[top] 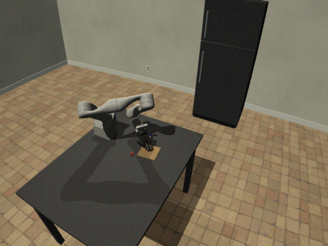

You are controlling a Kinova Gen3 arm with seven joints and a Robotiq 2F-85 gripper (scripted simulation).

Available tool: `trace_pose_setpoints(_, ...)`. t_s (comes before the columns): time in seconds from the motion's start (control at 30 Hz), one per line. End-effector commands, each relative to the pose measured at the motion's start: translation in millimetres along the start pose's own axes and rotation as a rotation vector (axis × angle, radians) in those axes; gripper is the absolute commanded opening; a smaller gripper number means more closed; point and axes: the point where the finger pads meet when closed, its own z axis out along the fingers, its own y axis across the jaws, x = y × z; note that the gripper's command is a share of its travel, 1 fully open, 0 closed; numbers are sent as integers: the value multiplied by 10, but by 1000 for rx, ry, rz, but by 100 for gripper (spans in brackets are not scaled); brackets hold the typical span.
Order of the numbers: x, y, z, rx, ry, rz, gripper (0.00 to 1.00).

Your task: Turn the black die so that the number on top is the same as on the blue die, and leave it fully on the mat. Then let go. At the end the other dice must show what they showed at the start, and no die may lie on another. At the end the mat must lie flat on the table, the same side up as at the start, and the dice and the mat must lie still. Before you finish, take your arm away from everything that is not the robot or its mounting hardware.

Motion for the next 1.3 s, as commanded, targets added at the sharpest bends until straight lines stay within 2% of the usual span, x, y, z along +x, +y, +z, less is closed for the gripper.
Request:
trace_pose_setpoints(0.0, 7, -4, -1, 1, 1, 1, 11)
trace_pose_setpoints(1.27, -77, -4, 44, 1, 1, 1, 11)
